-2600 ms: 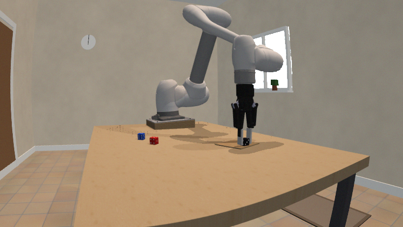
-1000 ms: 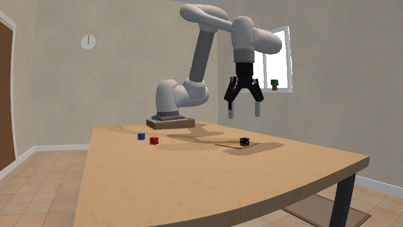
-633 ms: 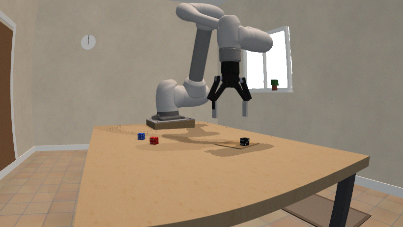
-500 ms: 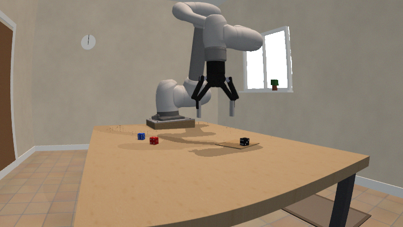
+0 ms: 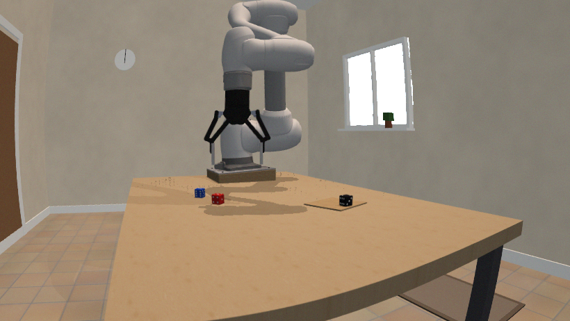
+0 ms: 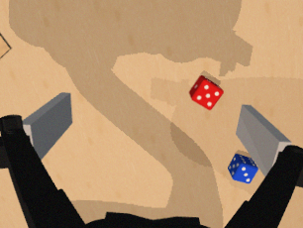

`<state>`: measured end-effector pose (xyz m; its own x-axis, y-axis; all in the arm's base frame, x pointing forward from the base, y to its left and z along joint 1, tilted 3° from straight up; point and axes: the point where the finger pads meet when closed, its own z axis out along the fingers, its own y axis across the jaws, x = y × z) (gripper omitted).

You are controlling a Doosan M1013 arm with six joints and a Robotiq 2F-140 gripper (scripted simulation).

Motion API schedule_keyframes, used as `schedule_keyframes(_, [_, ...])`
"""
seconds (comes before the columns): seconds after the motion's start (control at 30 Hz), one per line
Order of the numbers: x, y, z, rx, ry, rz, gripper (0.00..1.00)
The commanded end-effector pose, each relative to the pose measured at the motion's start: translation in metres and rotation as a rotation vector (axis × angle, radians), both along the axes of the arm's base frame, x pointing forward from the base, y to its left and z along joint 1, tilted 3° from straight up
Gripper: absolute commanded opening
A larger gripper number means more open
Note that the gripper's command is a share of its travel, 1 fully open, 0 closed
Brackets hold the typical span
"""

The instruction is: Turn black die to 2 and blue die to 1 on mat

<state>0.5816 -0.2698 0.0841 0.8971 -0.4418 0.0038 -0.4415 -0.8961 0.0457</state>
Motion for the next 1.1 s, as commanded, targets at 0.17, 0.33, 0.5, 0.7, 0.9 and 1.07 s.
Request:
schedule_keyframes(0.17, [-0.117,-0.057,-0.001,-0.004,-0.009,-0.177,1.0])
schedule_keyframes(0.33, [-0.15,-0.066,-0.002,-0.005,-0.011,-0.228,1.0])
schedule_keyframes(0.5, [-0.168,-0.07,-0.003,-0.006,-0.012,-0.255,0.35])
schedule_keyframes(0.7, [-0.168,-0.07,-0.003,-0.006,-0.012,-0.255,0.35])
schedule_keyframes(0.9, [-0.168,-0.07,-0.003,-0.006,-0.012,-0.255,0.35])
schedule_keyframes(1.07, [-0.168,-0.07,-0.003,-0.006,-0.012,-0.255,0.35])
